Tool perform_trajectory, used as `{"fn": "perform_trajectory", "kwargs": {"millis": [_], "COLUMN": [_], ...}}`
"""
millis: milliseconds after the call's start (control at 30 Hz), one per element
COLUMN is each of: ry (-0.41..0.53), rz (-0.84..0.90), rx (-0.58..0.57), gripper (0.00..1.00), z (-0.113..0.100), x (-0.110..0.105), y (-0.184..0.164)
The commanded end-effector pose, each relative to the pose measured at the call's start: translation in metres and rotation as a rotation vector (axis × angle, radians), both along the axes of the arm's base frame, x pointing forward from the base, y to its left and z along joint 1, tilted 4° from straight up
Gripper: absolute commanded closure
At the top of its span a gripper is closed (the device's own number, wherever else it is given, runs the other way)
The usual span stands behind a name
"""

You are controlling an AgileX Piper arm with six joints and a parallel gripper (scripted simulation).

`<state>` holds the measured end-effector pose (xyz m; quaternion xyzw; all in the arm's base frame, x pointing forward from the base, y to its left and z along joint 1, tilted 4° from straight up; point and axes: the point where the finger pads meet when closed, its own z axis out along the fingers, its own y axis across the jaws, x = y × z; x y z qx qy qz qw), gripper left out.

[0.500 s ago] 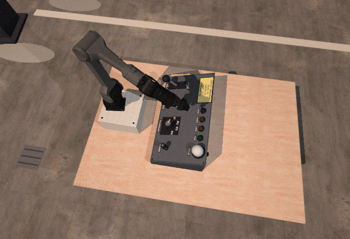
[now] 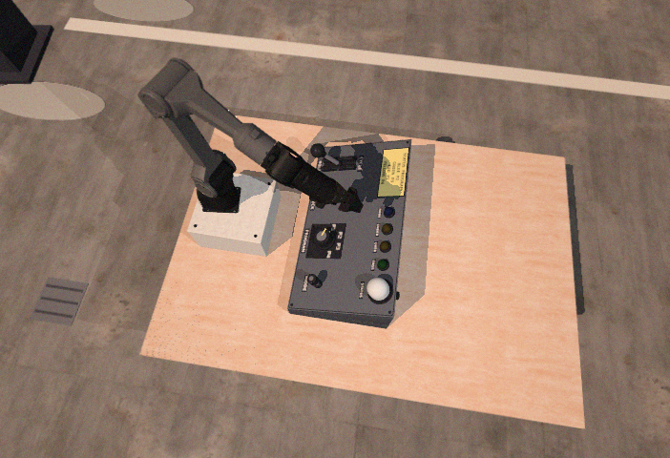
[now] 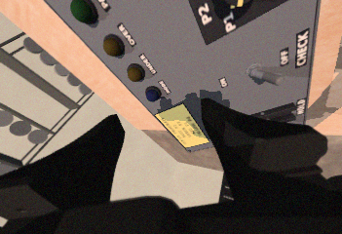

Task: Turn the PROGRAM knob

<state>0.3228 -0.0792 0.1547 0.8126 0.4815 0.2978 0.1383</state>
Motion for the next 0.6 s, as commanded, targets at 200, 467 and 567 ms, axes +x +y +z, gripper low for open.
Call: {"fn": "perform_trajectory", "kwargs": {"millis": [200, 467, 567], "ry": [0.001, 0.019, 0.026], "rz": [0.029, 0.285, 0.367], "rx": [-0.030, -0.289, -0.371], "gripper": [0.00, 0.00, 0.00], "z": [0.000, -0.006, -0.008], "x": [-0.002, -0.019, -0.024], "y": [0.003, 0.036, 0.047]}}
